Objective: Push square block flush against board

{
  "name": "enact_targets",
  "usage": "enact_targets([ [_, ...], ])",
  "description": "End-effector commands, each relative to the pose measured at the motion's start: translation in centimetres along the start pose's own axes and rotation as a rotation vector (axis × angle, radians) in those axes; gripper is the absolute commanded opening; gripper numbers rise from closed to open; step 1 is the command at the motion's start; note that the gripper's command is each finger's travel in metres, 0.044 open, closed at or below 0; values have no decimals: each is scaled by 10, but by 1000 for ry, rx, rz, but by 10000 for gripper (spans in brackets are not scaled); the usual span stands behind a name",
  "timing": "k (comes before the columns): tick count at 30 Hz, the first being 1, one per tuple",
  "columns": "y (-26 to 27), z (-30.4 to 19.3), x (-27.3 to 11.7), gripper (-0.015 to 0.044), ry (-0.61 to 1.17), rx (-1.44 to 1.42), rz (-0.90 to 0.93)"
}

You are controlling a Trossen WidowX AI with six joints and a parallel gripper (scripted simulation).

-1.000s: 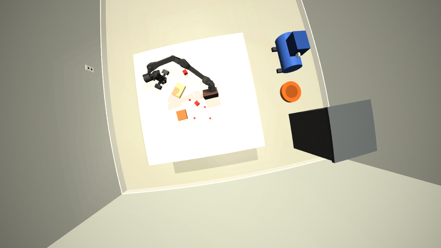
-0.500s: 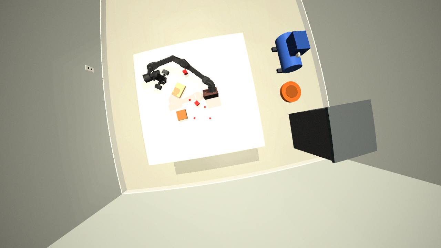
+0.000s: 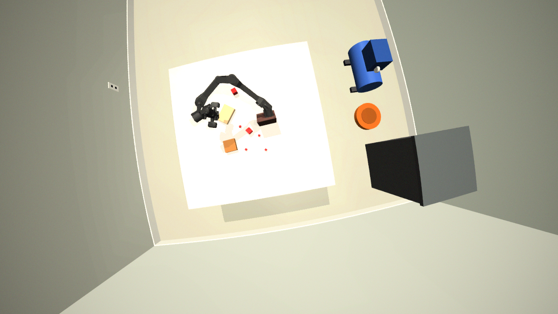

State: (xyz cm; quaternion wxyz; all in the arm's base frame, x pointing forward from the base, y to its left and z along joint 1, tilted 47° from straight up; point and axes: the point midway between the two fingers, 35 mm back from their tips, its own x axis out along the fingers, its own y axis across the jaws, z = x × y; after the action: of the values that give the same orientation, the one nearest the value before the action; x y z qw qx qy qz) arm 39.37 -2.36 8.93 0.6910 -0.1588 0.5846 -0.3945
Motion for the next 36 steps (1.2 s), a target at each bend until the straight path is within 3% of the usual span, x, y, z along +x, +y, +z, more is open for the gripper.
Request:
enact_targets([
  [1, 18, -29, 5, 0, -8, -97, 11],
  [10, 48, -122, 38, 0, -1, -381, -2],
  [13, 48, -124, 41, 0, -1, -386, -2],
  [18, 48, -123, 93, 0, -2, -386, -4],
  [36, 44, -135, 92, 0, -2, -387, -4],
])
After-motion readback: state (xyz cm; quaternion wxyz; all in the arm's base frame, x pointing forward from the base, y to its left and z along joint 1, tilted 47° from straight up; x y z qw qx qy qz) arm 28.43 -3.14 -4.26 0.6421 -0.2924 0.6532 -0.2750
